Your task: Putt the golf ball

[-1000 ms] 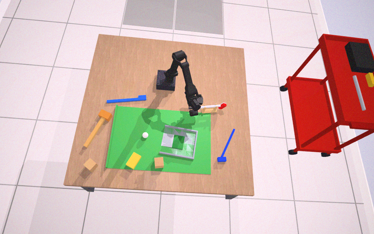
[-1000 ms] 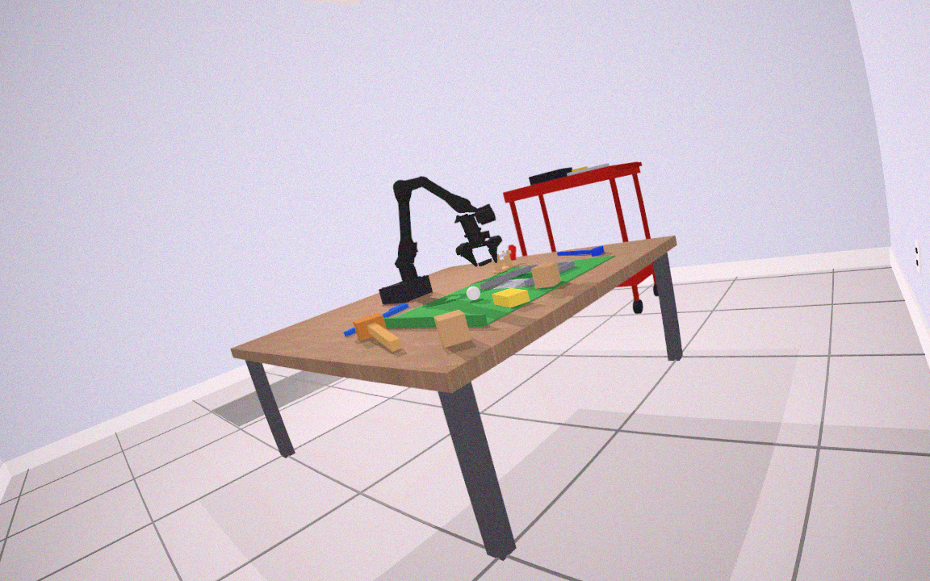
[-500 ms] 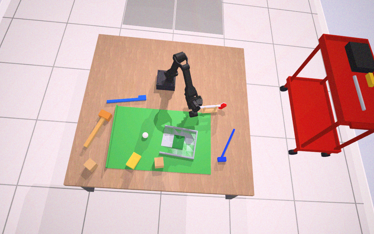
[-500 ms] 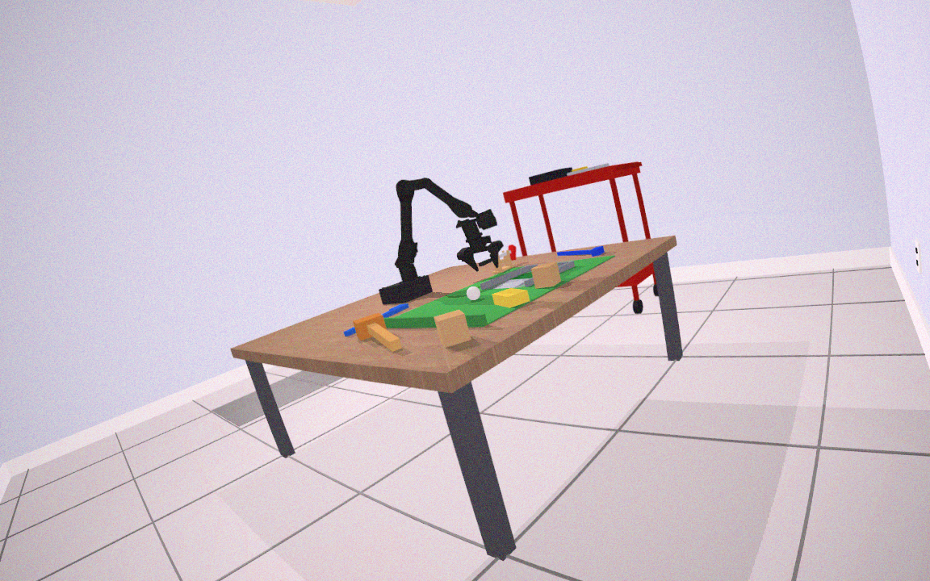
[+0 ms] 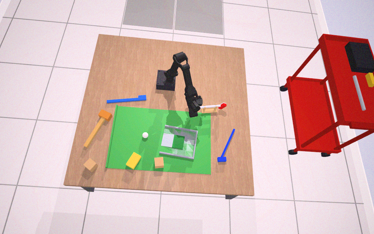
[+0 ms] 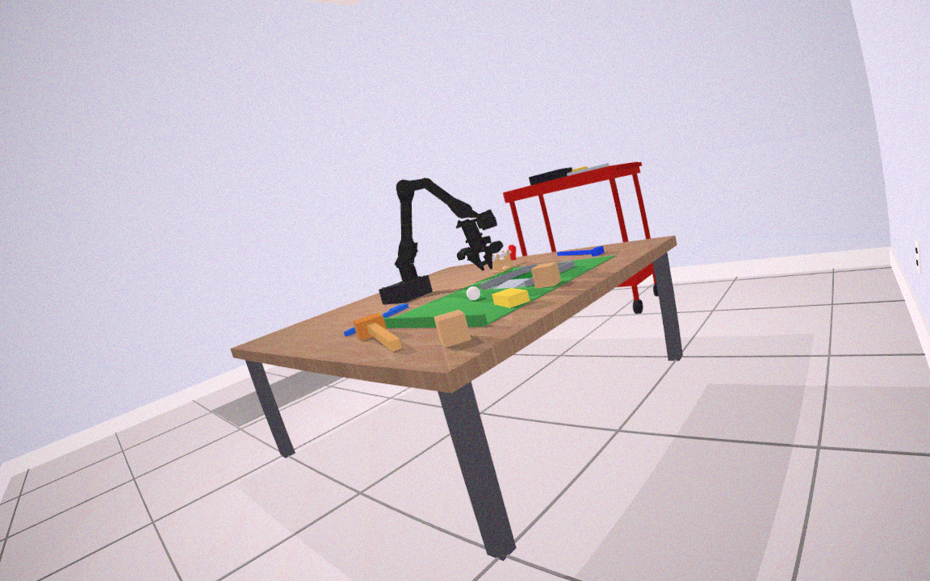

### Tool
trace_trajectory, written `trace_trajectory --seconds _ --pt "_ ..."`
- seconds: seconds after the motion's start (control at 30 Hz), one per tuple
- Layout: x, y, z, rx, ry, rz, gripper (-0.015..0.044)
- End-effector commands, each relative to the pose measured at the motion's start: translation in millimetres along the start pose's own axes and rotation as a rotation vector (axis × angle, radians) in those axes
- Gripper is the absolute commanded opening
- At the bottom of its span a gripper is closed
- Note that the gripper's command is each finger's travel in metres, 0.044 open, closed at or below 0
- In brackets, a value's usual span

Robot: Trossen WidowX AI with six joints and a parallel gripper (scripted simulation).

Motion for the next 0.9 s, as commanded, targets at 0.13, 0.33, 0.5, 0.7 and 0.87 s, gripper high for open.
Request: trace_trajectory --seconds 0.13,0.33,0.5,0.7,0.87 --pt "0 0 0 0.001 0.0 0.0 0.0026" --pt "-2 -1 -6 0.001 0.0 0.0 0.0" --pt "-11 -5 -33 0.001 0.0 0.0 0.0" --pt "-21 -5 -73 0.0 0.0 0.0 0.0" --pt "-27 -2 -97 0.0 0.0 0.0 0.0"
Point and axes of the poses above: the point midway between the two fingers, 35 mm back from their tips, its own z axis out along the fingers, its own y axis across the jaws, x = y × z, the point moved 4 cm from there along -z, back along the fingers, and after that the axes turned 1 degree about -z, right-handed, at the moved point
